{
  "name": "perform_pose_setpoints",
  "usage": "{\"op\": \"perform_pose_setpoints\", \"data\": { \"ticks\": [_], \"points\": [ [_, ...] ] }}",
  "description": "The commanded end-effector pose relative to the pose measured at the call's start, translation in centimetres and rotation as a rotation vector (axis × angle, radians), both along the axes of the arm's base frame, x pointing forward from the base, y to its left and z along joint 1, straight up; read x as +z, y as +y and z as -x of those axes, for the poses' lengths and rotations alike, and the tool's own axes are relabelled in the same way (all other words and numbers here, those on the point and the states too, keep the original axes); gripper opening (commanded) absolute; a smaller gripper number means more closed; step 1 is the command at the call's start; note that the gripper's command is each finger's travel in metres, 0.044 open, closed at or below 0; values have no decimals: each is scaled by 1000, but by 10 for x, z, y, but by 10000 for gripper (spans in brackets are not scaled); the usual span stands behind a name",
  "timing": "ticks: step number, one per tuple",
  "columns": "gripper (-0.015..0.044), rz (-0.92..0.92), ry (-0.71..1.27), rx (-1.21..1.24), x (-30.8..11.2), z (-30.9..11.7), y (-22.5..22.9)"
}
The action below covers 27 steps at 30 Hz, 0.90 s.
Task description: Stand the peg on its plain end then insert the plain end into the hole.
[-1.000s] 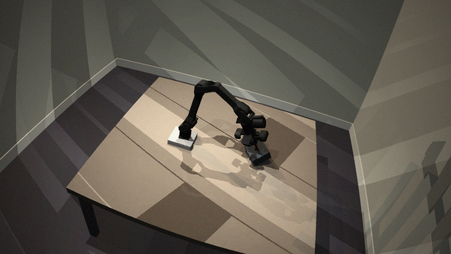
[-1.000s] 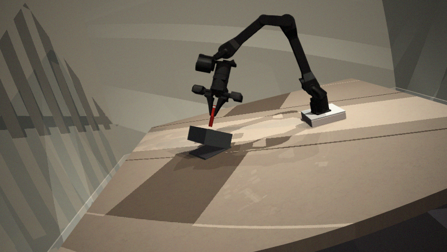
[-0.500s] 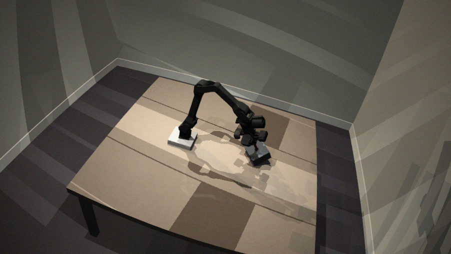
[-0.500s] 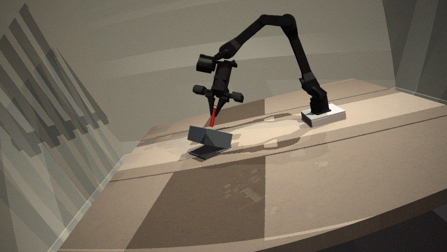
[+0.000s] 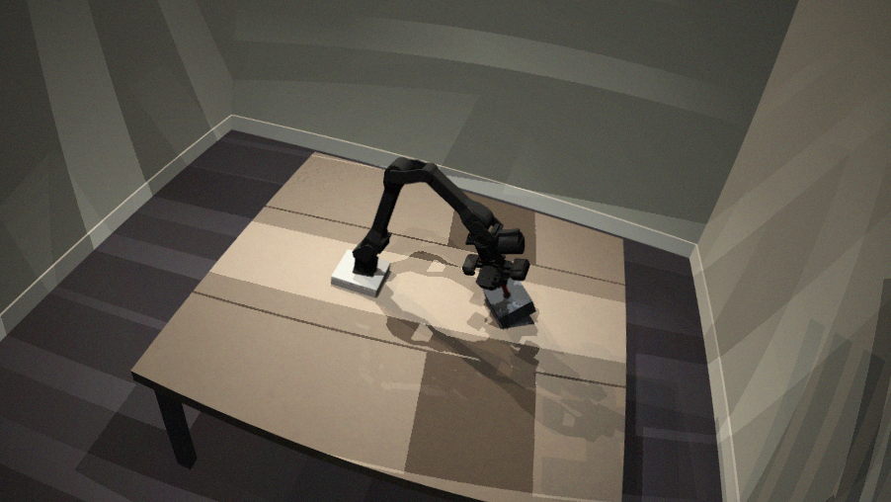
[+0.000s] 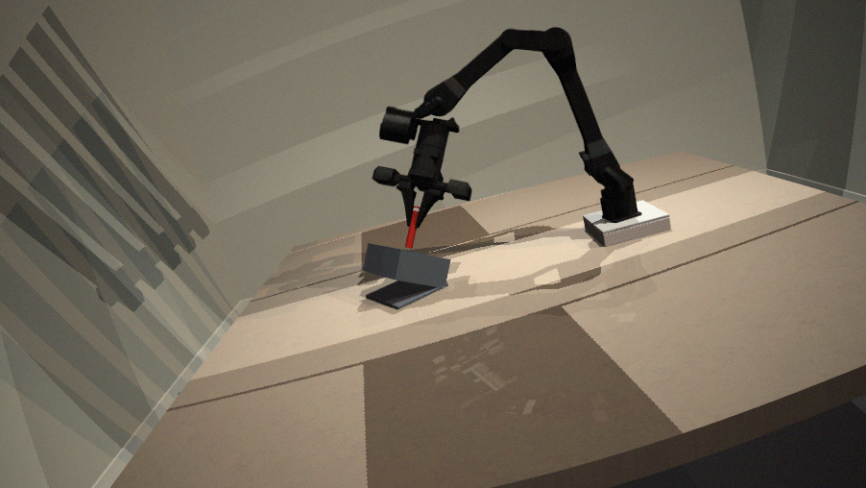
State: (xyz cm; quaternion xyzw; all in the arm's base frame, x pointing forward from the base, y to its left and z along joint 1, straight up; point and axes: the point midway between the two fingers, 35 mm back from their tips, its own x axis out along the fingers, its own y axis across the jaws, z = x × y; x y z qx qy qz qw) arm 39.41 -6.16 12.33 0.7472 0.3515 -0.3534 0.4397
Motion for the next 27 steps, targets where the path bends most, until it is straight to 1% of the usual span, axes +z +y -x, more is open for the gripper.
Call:
{"op": "perform_pose_setpoints", "data": {
  "ticks": [1, 27],
  "points": [
    [0, -2, 5, -2, -3, 0, 0],
    [0, -2, 5, -2, -8, -2, 1]
  ]
}}
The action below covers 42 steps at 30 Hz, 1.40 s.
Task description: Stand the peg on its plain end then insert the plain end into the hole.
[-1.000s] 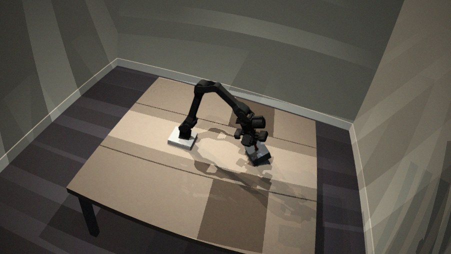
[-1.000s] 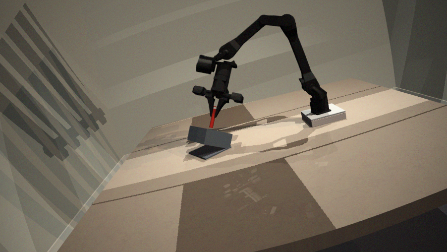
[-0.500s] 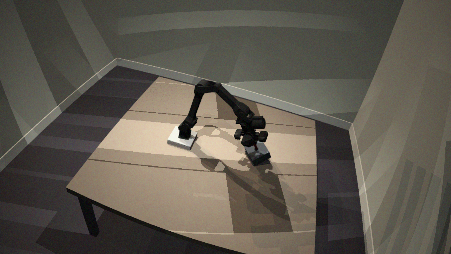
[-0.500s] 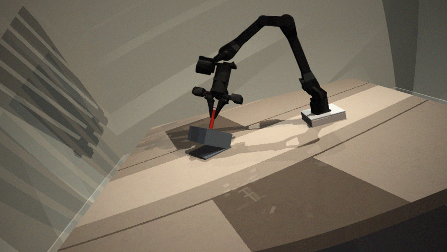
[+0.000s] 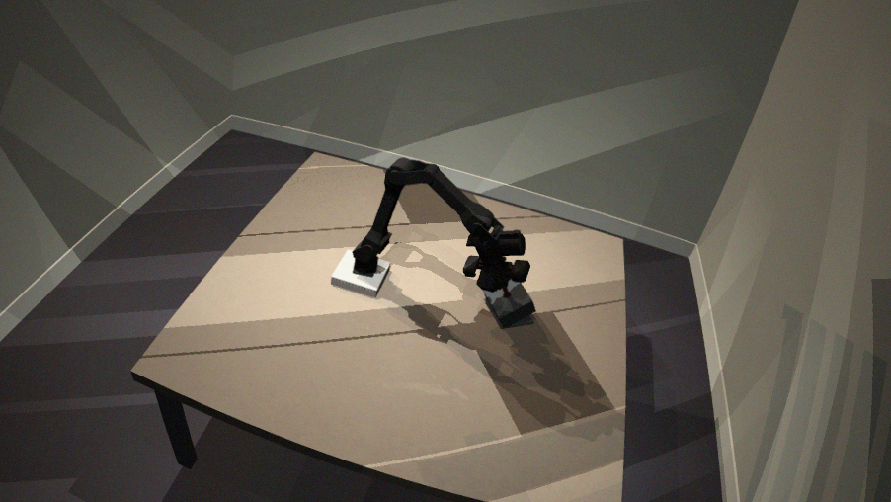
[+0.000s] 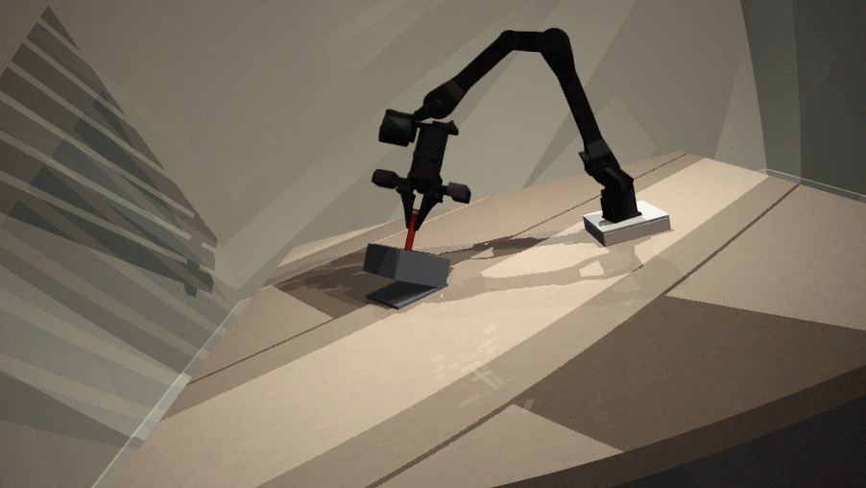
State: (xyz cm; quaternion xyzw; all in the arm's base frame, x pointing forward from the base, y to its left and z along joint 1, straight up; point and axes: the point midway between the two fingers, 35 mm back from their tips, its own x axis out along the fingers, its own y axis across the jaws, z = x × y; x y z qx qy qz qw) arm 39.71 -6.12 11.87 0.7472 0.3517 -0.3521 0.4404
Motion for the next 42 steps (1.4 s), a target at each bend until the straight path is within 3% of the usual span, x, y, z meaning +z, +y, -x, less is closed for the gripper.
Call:
{"op": "perform_pose_setpoints", "data": {
  "ticks": [1, 42],
  "points": [
    [0, -2, 7, -4, -3, 1, 0],
    [0, -2, 6, -4, -12, -7, 3]
  ]
}}
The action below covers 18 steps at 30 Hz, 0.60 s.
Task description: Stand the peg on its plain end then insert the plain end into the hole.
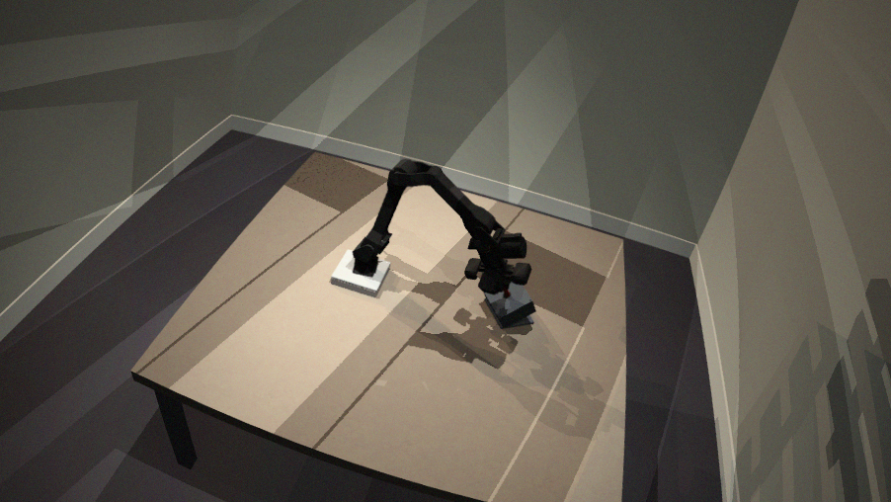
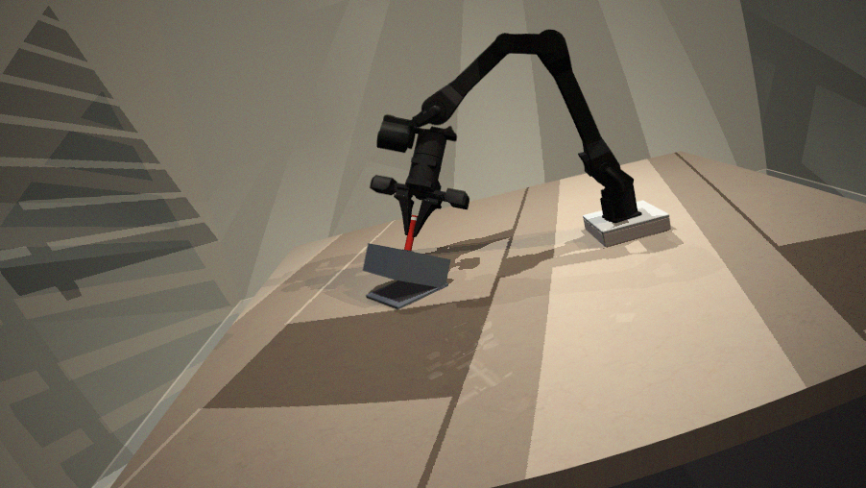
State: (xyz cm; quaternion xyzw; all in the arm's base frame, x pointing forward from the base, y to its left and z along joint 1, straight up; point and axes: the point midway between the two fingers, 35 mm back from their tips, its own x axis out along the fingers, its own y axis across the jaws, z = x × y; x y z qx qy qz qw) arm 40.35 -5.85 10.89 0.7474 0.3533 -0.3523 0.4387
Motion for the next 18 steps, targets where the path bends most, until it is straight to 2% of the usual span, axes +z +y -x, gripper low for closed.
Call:
{"op": "perform_pose_setpoints", "data": {
  "ticks": [1, 18],
  "points": [
    [0, 1, 4, -5, -3, -1, 0],
    [0, 1, 3, -5, -8, -4, 2]
  ]
}}
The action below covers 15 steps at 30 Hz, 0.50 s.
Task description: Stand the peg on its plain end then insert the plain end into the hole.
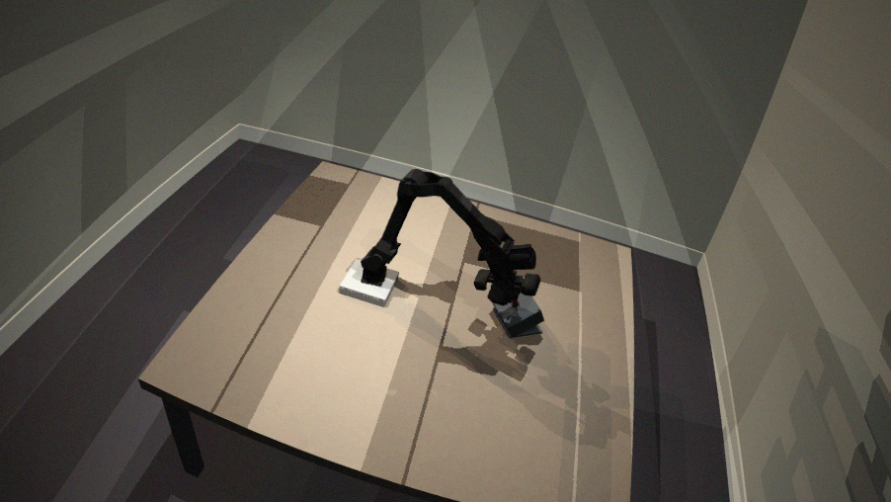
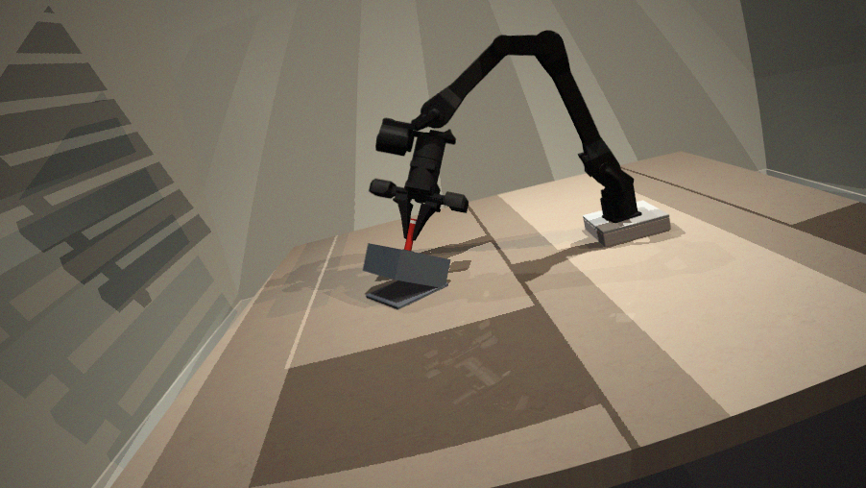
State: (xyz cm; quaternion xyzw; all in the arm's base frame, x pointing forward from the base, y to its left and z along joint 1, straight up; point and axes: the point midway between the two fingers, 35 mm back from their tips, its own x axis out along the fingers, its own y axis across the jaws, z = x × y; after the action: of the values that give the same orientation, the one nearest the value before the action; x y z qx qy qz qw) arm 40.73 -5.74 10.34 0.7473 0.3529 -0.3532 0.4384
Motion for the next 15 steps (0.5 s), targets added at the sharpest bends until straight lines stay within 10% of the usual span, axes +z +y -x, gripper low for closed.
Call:
{"op": "perform_pose_setpoints", "data": {
  "ticks": [1, 15],
  "points": [
    [0, 1, 2, -4, -3, -1, 1],
    [0, 1, 2, -4, -7, -1, 2]
  ]
}}
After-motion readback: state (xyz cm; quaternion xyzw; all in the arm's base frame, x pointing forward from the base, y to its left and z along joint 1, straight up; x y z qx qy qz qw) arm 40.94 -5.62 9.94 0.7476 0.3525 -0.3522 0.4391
